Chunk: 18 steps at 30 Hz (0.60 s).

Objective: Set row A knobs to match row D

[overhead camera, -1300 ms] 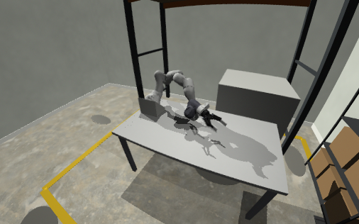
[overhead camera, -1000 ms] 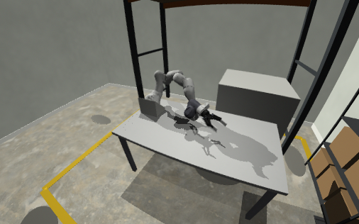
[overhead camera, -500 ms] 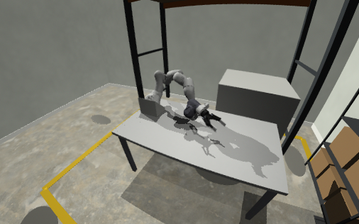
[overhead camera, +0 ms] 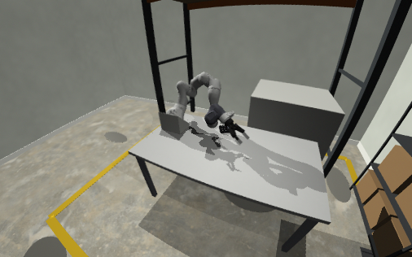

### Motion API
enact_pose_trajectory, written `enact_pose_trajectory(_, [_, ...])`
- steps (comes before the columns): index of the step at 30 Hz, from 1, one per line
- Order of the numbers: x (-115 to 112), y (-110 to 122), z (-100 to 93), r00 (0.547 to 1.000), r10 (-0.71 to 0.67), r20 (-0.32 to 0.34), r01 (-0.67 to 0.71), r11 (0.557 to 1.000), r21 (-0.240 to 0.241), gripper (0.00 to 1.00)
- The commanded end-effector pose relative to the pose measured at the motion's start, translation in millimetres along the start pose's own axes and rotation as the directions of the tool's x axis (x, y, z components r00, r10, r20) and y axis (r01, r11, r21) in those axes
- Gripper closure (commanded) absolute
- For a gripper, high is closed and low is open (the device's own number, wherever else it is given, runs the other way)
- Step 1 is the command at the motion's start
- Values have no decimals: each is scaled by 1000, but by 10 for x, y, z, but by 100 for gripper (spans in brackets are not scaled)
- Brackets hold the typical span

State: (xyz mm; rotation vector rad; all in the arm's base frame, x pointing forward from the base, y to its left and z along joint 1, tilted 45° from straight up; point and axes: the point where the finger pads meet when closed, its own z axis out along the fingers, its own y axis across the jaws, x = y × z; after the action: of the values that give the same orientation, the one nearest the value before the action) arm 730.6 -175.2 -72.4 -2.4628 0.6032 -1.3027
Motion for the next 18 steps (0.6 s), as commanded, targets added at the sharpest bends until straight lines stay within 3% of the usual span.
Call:
enact_pose_trajectory(1, [-125, -242, -262, 997, -26, 68, 21, 997, 76, 0])
enact_pose_trajectory(7, [-350, -551, -660, 979, -109, 172, 80, 982, 170, 0])
enact_pose_trajectory(9, [-372, -575, -697, 977, -117, 181, 85, 980, 178, 0])
enact_pose_trajectory(10, [-451, -684, -836, 965, -148, 214, 102, 972, 212, 0])
enact_pose_trajectory(14, [-490, -728, -902, 960, -163, 230, 110, 968, 226, 0])
enact_pose_trajectory(16, [-603, -881, -1100, 939, -208, 273, 131, 952, 275, 0])
enact_pose_trajectory(18, [-603, -881, -1100, 939, -208, 273, 131, 952, 275, 0])
